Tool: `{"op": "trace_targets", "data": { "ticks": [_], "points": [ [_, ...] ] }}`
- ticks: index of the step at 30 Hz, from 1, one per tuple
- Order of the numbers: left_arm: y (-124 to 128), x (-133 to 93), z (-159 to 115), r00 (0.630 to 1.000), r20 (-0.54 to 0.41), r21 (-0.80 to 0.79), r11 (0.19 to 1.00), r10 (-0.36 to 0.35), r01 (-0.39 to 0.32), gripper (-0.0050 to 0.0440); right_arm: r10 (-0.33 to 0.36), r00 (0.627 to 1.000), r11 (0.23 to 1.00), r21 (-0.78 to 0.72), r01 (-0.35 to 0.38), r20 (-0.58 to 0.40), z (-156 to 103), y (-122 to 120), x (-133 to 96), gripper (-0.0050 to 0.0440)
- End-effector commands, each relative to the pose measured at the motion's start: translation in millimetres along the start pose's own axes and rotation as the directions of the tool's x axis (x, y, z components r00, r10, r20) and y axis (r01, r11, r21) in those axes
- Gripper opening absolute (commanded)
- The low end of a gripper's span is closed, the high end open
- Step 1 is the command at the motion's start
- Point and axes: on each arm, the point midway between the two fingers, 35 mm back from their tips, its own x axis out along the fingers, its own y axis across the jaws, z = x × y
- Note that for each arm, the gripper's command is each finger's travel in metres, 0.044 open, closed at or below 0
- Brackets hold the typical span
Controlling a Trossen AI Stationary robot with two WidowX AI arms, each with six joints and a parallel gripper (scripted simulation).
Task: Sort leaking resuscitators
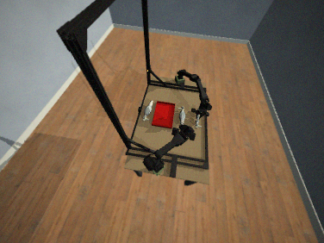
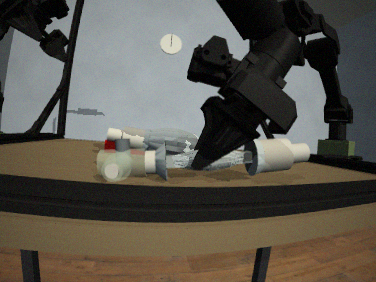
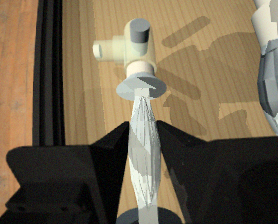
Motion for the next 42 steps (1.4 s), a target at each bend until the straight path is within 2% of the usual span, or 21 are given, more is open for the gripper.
{"op": "trace_targets", "data": {
  "ticks": [1, 9, 15, 16, 20, 26, 33, 38, 42],
  "points": [
    [0.6, -0.3, -0.4, 1.000, -0.001, 0.000, 1.000, 0.002, -0.002, 0.0000, -0.006, 1.000, 1.000, -0.004, 0.006, 0.008, -16.8, 11.8, -8.4, 0.0440],
    [0.6, -0.3, -0.4, 1.000, -0.001, 0.000, 1.000, 0.002, -0.002, 0.0000, -0.020, 0.999, 1.000, -0.015, 0.020, 0.035, -77.5, 48.8, -19.4, 0.0440],
    [0.6, -0.3, -0.4, 1.000, -0.001, 0.000, 1.000, 0.002, -0.002, 0.0000, -0.020, 0.999, 1.000, -0.015, 0.020, 0.035, -77.5, 48.8, -19.4, 0.0440],
    [1.0, -0.9, 0.6, 1.000, 0.002, 0.000, 1.000, 0.003, -0.003, 0.0000, -0.016, 1.000, 1.000, -0.012, 0.017, 0.024, -60.2, 37.7, -21.1, 0.0440],
    [1.0, -0.9, 0.6, 1.000, 0.002, 0.000, 1.000, 0.003, -0.003, 0.0000, -0.001, 1.000, 1.000, -0.003, 0.001, -0.020, -21.9, 0.8, -16.9, 0.0440],
    [1.0, -0.9, 0.6, 1.000, 0.002, 0.000, 1.000, 0.003, -0.003, 0.0000, 0.027, 0.997, 0.999, 0.019, -0.026, -0.077, 19.0, -64.2, 6.9, 0.0440],
    [0.5, 0.2, -1.1, 1.000, -0.003, -0.002, 1.000, 0.001, -0.001, 0.0000, 0.029, 0.996, 0.999, 0.028, -0.027, -0.089, 15.8, -66.3, 9.4, 0.0440],
    [0.5, 0.2, -1.1, 1.000, -0.003, -0.002, 1.000, 0.001, -0.001, 0.0000, 0.052, 0.992, 0.998, 0.043, -0.048, -0.116, 29.9, -114.8, 34.2, 0.0440],
    [0.5, 0.2, -1.1, 1.000, -0.003, -0.002, 1.000, 0.001, -0.001, 0.0000, 0.072, 0.988, 0.996, 0.058, -0.065, -0.134, 30.9, -153.6, 57.7, 0.0440]
  ]
}}
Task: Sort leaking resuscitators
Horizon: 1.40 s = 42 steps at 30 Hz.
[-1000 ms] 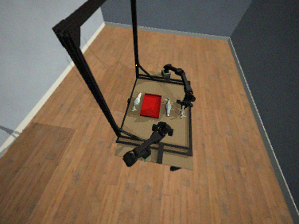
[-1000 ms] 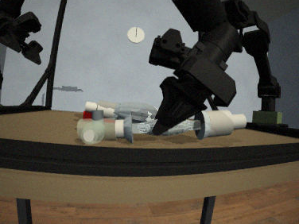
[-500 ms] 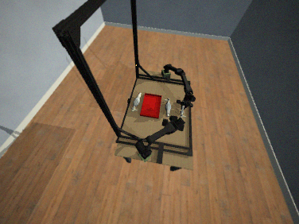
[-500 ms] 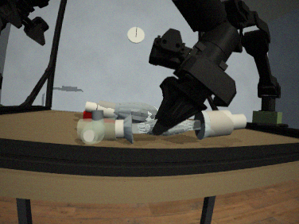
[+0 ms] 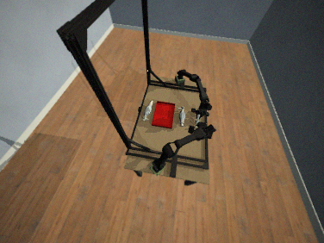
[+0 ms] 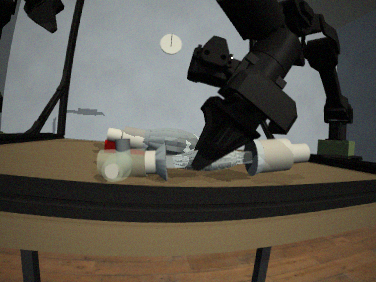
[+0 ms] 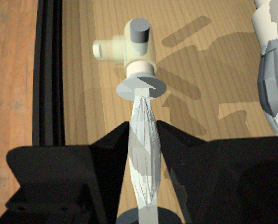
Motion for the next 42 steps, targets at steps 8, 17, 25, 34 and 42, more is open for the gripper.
{"op": "trace_targets", "data": {
  "ticks": [8, 17, 25, 34, 42],
  "points": [
    [-1.4, -58.6, 37.2, 1.000, -0.001, -0.001, 1.000, 0.001, -0.001, 0.0000, 0.022, 0.999, 0.999, 0.026, -0.021, -0.033, -3.4, -36.5, 23.5, 0.0440],
    [-2.9, -81.0, 49.8, 1.000, -0.001, -0.001, 1.000, 0.001, -0.001, 0.0000, 0.022, 0.999, 0.999, 0.026, -0.021, -0.033, -3.4, -36.5, 23.5, 0.0440],
    [-3.3, -79.1, 47.3, 0.995, -0.088, -0.041, 0.998, -0.056, 0.052, 0.0000, 0.023, 0.999, 0.999, 0.025, -0.023, -0.032, -2.9, -36.3, 23.4, 0.0440],
    [-4.1, -78.0, 45.6, 0.995, -0.088, -0.041, 0.998, -0.056, 0.052, 0.0000, 0.023, 0.999, 0.999, 0.025, -0.023, -0.032, -2.9, -36.3, 23.4, 0.0440],
    [-5.2, -76.5, 43.1, 0.990, -0.116, -0.056, 0.996, -0.075, 0.069, 0.0000, 0.023, 0.999, 0.999, 0.023, -0.022, -0.032, -3.0, -36.3, 23.3, 0.0440]
  ]
}}
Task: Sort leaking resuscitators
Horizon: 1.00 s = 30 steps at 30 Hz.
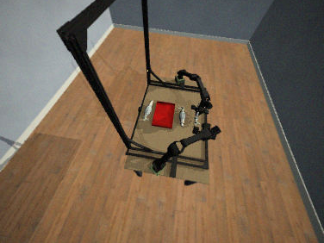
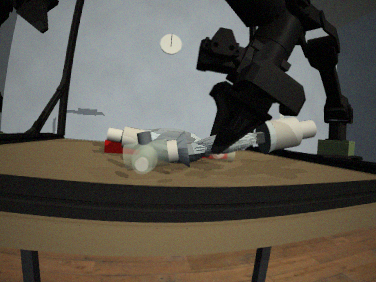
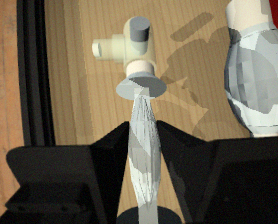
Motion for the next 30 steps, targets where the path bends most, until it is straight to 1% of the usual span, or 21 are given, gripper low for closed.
{"op": "trace_targets", "data": {
  "ticks": [1, 16, 17, 30],
  "points": [
    [5.0, -54.2, 44.3, 1.000, 0.003, 0.001, 1.000, 0.003, -0.003, 0.0000, 0.002, 1.000, 1.000, -0.002, -0.002, 0.000, 0.2, 0.8, -0.1, 0.0440],
    [4.1, -51.0, 40.4, 1.000, 0.003, 0.001, 1.000, 0.003, -0.003, 0.0000, 0.002, 1.000, 1.000, -0.002, -0.002, 0.000, 0.2, 0.8, -0.1, 0.0440],
    [3.5, -50.9, 39.4, 0.999, -0.029, -0.013, 1.000, -0.018, 0.018, 0.0000, 0.002, 1.000, 1.000, -0.001, -0.002, -0.001, -0.2, 0.6, 0.2, 0.0440],
    [3.3, -50.9, 39.1, 0.999, -0.029, -0.013, 1.000, -0.018, 0.018, 0.0000, 0.002, 1.000, 1.000, -0.001, -0.002, -0.001, -0.2, 0.6, 0.2, 0.0440]
  ]
}}
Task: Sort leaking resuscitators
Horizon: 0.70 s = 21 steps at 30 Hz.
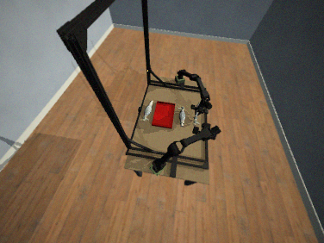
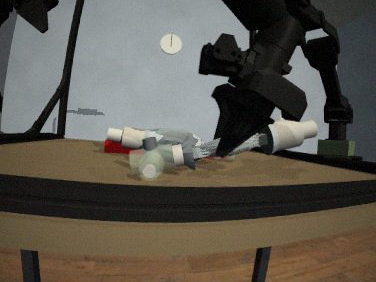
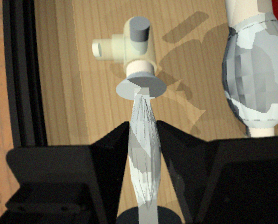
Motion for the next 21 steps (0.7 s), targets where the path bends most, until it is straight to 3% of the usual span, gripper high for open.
{"op": "trace_targets", "data": {
  "ticks": [1, 20, 21],
  "points": [
    [5.7, -53.6, 44.7, 1.000, 0.004, 0.002, 1.000, 0.003, -0.003, 0.0000, 0.002, 1.000, 1.000, 0.000, -0.002, -0.001, -0.3, 0.5, 0.2, 0.0440],
    [5.7, -53.4, 44.6, 1.000, -0.004, -0.002, 1.000, -0.002, 0.002, 0.0000, 0.000, 1.000, 1.000, -0.002, 0.000, 0.001, 0.1, 0.3, -0.5, 0.0440],
    [2.0, -8.4, 7.3, 1.000, 0.023, 0.003, 1.000, 0.020, -0.020, 0.0000, 0.002, 1.000, 1.000, -0.001, -0.002, 0.000, 0.0, 0.5, -0.3, 0.0440]
  ]
}}
